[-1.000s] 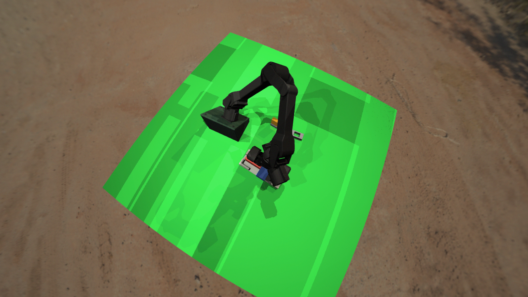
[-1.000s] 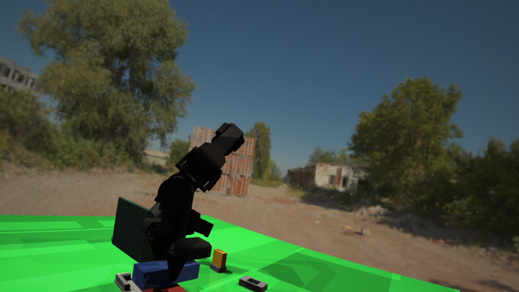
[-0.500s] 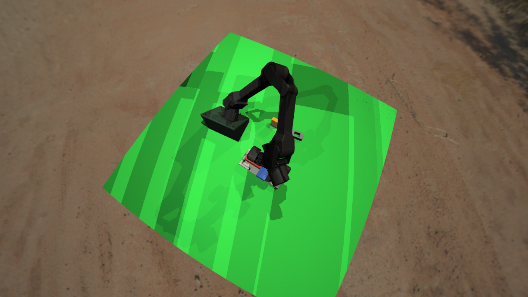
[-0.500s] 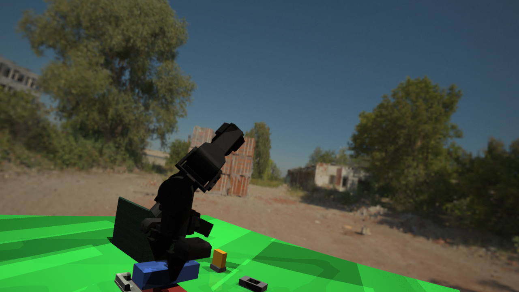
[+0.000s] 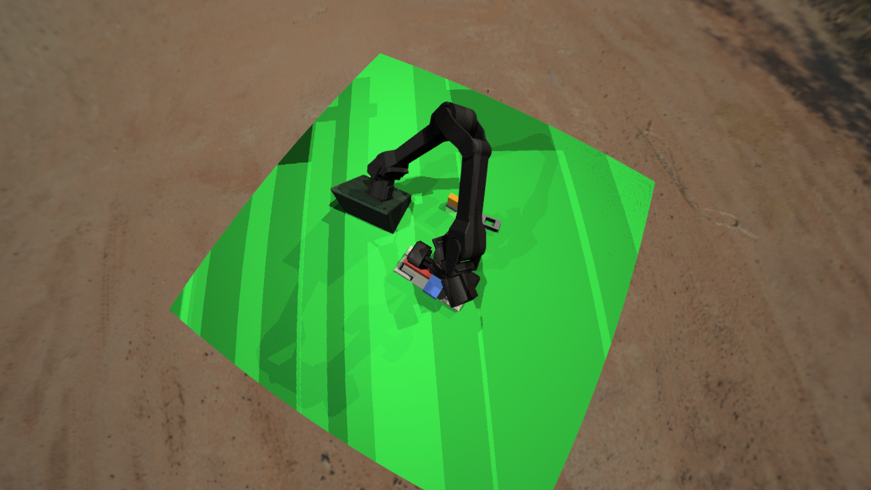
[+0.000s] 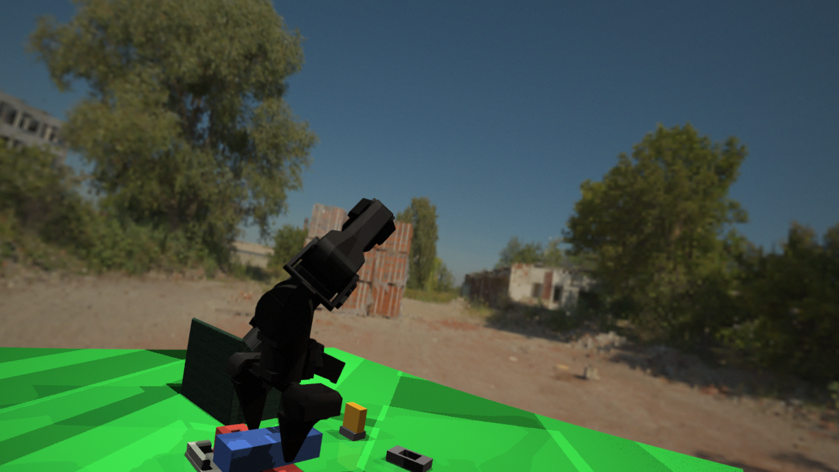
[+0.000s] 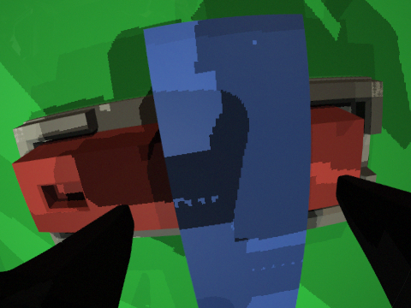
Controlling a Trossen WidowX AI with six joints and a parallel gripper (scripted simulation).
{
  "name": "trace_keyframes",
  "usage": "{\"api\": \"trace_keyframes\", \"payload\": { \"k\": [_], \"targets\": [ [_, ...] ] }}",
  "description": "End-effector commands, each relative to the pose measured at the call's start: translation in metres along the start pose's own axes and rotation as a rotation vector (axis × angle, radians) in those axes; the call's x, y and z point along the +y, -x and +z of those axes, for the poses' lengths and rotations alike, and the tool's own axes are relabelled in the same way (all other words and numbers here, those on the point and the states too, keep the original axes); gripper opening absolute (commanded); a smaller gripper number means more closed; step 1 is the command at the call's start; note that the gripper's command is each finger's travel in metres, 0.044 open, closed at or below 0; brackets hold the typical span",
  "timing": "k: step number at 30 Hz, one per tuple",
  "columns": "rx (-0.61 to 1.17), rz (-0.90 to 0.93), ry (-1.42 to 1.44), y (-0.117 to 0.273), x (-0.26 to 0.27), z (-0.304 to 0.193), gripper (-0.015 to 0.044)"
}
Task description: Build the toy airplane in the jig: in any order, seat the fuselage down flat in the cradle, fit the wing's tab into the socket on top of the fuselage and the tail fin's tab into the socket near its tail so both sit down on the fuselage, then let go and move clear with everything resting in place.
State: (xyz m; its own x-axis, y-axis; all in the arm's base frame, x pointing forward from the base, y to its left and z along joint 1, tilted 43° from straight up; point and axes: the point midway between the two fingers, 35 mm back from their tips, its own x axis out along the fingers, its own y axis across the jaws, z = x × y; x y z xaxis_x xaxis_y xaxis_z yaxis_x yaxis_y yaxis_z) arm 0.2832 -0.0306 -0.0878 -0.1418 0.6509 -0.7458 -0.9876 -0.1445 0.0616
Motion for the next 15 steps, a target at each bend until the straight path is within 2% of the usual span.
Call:
{"api": "trace_keyframes", "payload": {
  "k": [1,5,10,15],
  "targets": [
    [0.0,0.0,0.001,0.0,0.0,0.0,0.044],
    [0.001,-0.001,0.0,0.011,-0.001,-0.001,0.044],
    [0.0,-0.003,-0.005,0.084,0.0,-0.001,0.044],
    [0.0,-0.003,-0.005,0.086,-0.002,-0.003,0.044]
  ]
}}
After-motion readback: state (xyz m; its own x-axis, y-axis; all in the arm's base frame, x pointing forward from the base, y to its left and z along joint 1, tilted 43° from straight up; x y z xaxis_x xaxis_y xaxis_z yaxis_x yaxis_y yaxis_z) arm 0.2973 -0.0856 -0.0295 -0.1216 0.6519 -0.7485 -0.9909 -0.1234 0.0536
